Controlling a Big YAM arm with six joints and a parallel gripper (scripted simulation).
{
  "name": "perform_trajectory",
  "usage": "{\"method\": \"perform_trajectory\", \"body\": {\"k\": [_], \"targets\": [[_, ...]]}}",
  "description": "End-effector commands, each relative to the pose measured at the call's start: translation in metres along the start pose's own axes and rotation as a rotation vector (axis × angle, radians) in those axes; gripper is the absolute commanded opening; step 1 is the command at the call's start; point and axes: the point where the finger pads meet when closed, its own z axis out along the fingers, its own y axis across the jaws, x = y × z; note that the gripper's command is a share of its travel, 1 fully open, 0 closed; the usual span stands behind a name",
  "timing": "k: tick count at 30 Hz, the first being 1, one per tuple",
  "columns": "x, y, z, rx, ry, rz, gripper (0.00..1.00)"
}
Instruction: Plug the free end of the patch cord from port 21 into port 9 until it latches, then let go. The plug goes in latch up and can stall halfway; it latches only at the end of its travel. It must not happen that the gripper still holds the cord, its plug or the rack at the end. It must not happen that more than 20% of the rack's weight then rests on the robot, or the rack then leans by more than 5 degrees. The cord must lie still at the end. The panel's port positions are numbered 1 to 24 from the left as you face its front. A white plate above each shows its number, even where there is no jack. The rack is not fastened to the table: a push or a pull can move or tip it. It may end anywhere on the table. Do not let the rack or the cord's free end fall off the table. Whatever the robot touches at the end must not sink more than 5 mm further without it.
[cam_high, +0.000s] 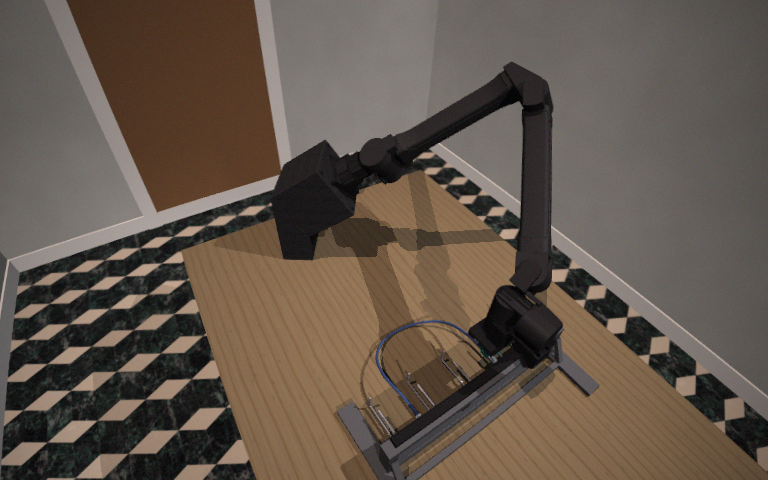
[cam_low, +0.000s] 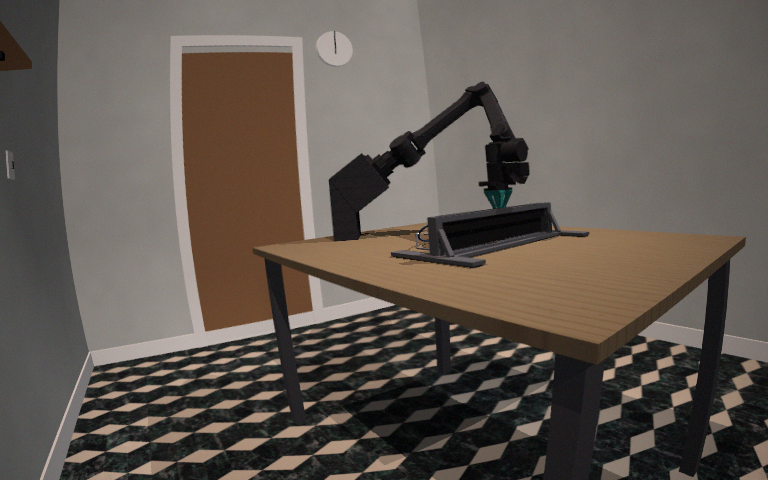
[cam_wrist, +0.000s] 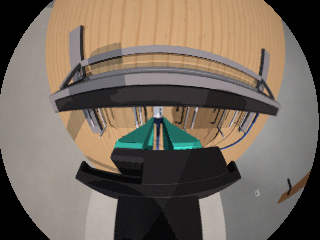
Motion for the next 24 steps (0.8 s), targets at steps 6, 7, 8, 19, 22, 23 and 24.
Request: {"method": "perform_trajectory", "body": {"k": [6, 7, 8, 19, 22, 23, 24], "targets": [[-0.0056, 0.0182, -0.0071, -0.008, -0.009, -0.02, 0.0], [-0.0054, 0.0181, -0.0071, -0.008, -0.009, -0.019, 0.0], [-0.0052, 0.0179, -0.0071, -0.008, -0.009, -0.019, 0.0], [-0.003, 0.0157, -0.0073, -0.006, -0.007, -0.014, 0.0], [-0.0025, 0.0148, -0.0076, -0.006, -0.008, -0.012, 0.0], [-0.0024, 0.0146, -0.0076, -0.006, -0.008, -0.012, 0.0], [-0.0023, 0.0144, -0.0077, -0.005, -0.008, -0.011, 0.0]]}}
